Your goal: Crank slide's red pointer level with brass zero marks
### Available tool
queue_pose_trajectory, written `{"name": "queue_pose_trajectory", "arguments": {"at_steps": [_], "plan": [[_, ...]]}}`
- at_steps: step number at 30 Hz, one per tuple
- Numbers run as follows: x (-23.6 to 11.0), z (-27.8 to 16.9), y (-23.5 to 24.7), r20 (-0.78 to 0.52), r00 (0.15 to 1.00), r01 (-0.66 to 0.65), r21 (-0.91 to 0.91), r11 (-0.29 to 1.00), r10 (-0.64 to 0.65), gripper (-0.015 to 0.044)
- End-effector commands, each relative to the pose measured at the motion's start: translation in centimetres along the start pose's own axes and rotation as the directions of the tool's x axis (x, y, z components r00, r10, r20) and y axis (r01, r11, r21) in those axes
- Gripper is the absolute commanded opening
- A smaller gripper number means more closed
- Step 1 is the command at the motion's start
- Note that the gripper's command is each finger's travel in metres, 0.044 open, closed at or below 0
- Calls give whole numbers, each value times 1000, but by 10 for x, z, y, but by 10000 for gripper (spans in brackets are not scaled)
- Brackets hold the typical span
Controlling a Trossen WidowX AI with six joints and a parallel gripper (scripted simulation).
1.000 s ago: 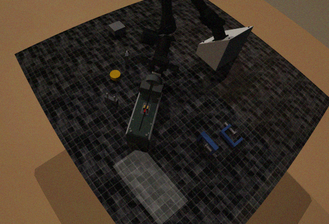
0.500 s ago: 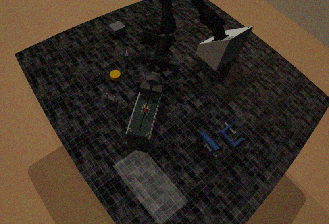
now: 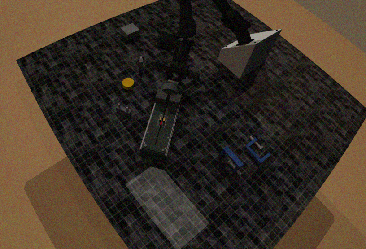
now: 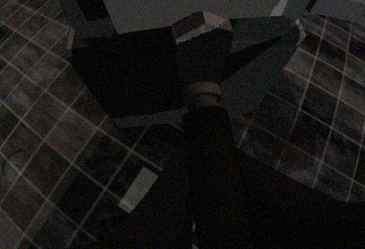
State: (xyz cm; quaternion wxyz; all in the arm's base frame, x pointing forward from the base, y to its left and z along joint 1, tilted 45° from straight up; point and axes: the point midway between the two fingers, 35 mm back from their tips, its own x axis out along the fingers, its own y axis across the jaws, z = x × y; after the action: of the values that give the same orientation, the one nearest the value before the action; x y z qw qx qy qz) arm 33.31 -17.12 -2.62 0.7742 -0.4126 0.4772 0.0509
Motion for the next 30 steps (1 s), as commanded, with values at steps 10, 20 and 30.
{"name": "queue_pose_trajectory", "arguments": {"at_steps": [10,20,30], "plan": [[0,0,10,-3,1000,-25,-2,1000,25,0],[0,0,11,-3,1000,-25,-2,1000,25,0],[0,0,12,-3,1000,-25,-2,1000,25,0]]}}
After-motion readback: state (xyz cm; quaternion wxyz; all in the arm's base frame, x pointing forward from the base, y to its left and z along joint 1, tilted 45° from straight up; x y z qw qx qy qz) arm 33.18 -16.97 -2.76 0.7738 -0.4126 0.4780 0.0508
